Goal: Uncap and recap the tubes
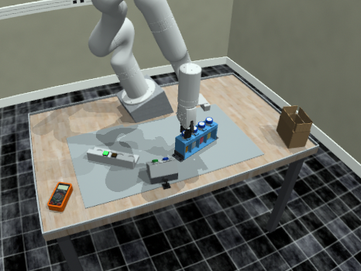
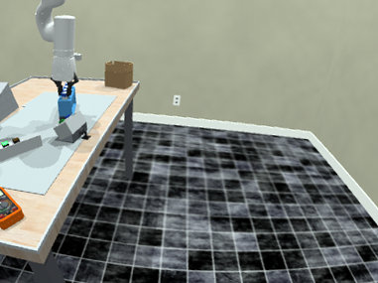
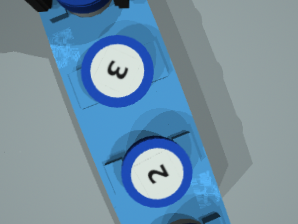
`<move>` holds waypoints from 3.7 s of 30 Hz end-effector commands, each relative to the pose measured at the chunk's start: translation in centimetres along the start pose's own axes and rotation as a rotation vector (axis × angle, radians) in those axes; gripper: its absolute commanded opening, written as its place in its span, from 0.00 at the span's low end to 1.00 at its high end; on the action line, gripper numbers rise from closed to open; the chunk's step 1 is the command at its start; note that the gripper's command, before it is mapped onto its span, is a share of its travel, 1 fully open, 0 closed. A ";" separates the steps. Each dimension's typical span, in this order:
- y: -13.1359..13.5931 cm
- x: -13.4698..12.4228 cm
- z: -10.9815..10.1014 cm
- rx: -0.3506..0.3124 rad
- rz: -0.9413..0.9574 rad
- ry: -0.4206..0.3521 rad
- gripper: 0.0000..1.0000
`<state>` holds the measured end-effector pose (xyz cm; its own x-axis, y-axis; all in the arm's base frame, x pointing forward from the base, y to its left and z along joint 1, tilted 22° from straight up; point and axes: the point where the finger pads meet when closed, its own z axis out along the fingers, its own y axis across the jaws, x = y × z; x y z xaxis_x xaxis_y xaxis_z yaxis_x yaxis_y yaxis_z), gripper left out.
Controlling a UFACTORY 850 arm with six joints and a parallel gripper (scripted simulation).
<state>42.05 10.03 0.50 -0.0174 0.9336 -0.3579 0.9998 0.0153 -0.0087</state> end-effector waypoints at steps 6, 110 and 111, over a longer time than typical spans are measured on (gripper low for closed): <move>0.0 0.0 0.0 -0.062 0.415 -0.005 0.00; 0.0 0.0 0.1 -0.055 -0.170 -0.022 0.00; 0.0 0.0 0.1 -0.055 -0.123 -0.020 0.00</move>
<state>42.05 10.01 0.45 -0.3607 0.8685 -0.3401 0.9327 0.3383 -0.1253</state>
